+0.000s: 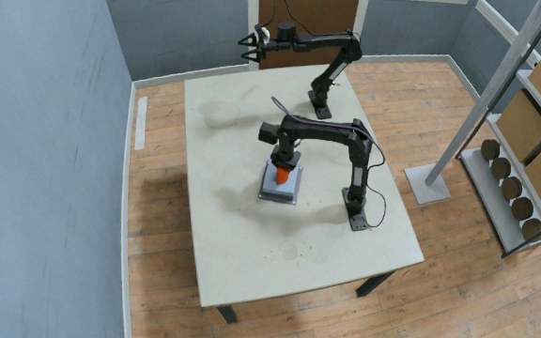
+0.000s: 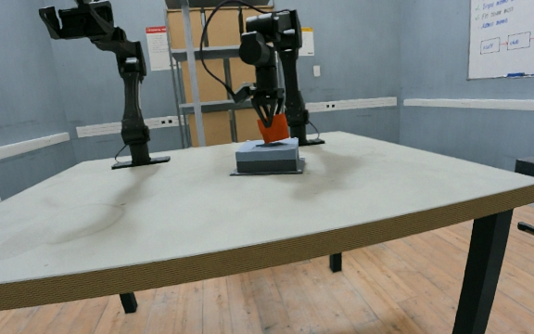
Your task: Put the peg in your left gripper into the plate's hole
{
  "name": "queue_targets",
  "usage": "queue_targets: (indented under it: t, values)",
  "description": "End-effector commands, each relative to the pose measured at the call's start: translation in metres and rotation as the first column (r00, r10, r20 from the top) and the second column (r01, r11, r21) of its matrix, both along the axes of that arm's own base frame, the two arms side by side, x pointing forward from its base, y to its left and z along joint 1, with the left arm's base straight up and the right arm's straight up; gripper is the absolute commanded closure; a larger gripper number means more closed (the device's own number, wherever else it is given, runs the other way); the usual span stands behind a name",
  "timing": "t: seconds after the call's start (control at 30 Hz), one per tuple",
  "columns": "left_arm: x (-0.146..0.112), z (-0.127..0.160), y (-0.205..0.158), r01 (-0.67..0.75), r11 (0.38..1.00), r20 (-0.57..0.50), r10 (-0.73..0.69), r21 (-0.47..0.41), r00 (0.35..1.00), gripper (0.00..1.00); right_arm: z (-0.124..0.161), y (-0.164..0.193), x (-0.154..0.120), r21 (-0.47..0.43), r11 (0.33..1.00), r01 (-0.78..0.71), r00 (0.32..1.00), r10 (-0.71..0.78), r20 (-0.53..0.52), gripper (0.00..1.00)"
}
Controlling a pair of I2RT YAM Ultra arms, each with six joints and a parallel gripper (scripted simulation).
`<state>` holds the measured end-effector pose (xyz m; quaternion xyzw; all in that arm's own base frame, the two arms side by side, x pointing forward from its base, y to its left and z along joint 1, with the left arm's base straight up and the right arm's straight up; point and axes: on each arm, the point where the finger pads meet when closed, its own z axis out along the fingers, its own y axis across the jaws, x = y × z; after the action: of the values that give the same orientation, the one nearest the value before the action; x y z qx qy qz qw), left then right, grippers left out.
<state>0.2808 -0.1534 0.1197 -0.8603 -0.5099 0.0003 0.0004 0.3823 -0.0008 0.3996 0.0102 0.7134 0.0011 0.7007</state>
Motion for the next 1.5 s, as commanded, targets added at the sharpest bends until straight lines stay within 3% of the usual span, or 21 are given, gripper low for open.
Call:
queue_targets:
  t: [0.0, 0.53, 0.57, 0.6, 0.7, 0.8, 0.83, 1.17, 1.33, 1.47]
  values:
    - [0.002, 0.005, -0.001, -0.001, 1.0, 0.018, 0.001, -0.011, 1.0, 1.0, 0.006, 0.0, -0.002, -0.001, 1.0, 0.001, 1.0, -0.001, 0.016, 0.0]
    - [0.002, 0.005, -0.001, -0.001, 1.0, 0.018, 0.001, -0.011, 1.0, 1.0, 0.006, 0.0, -0.002, -0.001, 1.0, 0.001, 1.0, -0.001, 0.016, 0.0]
    - [0.002, 0.009, -0.003, 0.0, 1.0, 0.022, 0.001, -0.021, 1.0, 0.89, 0.006, 0.0, -0.002, -0.001, 1.0, 0.001, 1.0, -0.001, 0.016, 0.0]
    - [0.002, 0.009, -0.003, 0.0, 1.0, 0.022, 0.001, -0.021, 1.0, 1.0, 0.006, 0.0, -0.002, -0.001, 1.0, 0.001, 1.0, -0.001, 0.016, 0.0]
    - [0.002, 0.02, -0.004, 0.001, 0.999, 0.039, 0.001, -0.04, 0.999, 1.0, 0.006, 0.0, -0.002, -0.001, 1.0, 0.001, 1.0, -0.001, 0.016, 0.0]
    - [0.001, 0.023, -0.004, 0.001, 0.999, 0.039, 0.001, -0.04, 0.999, 0.66, 0.006, 0.0, -0.002, -0.001, 1.0, 0.001, 1.0, -0.001, 0.016, 0.0]
    - [0.001, 0.027, -0.003, 0.001, 0.999, 0.039, 0.001, -0.04, 0.999, 0.62, 0.003, 0.001, -0.002, -0.009, 1.0, -0.008, 1.0, 0.008, 0.005, 0.0]
    - [0.001, 0.058, -0.003, -0.01, 1.0, -0.006, 0.01, -0.021, 1.0, 0.62, -0.019, 0.022, -0.005, -0.078, 0.99, -0.122, 0.99, 0.116, -0.076, 0.0]
    - [0.008, 0.059, -0.02, -0.108, 0.987, -0.062, 0.101, -0.122, 0.993, 0.62, -0.026, 0.035, -0.01, -0.08, 0.984, -0.156, 0.982, 0.146, -0.119, 0.0]
    - [0.013, 0.045, -0.023, -0.178, 0.973, -0.128, 0.159, -0.15, 0.979, 0.62, -0.028, 0.069, -0.022, -0.084, 0.962, -0.259, 0.954, 0.241, -0.179, 0.0]
